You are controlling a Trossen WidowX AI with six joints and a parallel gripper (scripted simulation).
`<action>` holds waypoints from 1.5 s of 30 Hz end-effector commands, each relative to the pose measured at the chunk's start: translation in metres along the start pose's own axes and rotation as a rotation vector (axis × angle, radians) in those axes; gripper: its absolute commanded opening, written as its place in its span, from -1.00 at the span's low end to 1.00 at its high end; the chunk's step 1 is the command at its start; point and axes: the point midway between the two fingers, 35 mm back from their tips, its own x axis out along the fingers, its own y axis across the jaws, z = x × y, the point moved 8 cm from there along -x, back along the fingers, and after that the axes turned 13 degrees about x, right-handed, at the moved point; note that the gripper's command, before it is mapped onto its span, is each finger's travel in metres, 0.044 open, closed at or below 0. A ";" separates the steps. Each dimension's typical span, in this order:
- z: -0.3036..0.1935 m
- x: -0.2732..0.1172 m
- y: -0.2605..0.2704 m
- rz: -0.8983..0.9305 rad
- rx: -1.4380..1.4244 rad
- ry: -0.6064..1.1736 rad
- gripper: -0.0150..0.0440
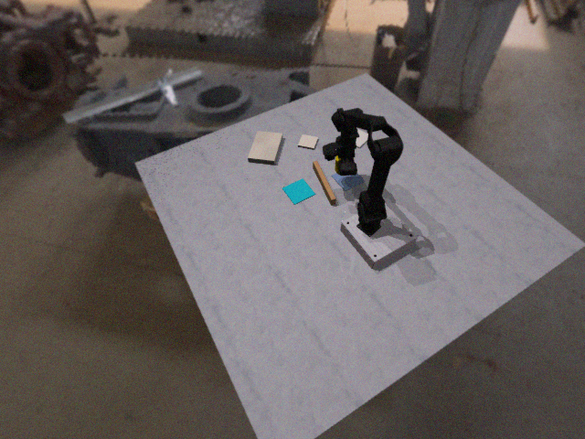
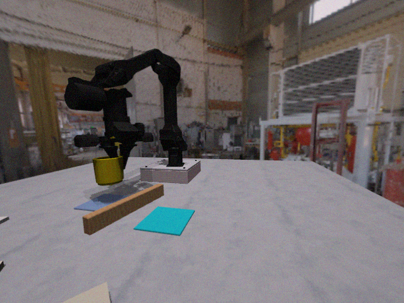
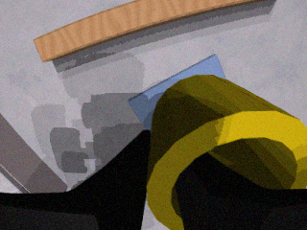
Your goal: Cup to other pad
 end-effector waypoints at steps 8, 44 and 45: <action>0.018 -0.001 0.010 -0.001 0.004 0.001 -0.49; 0.080 -0.002 0.043 0.001 0.004 -0.004 -0.49; 0.081 -0.002 0.044 0.002 0.004 -0.004 -0.49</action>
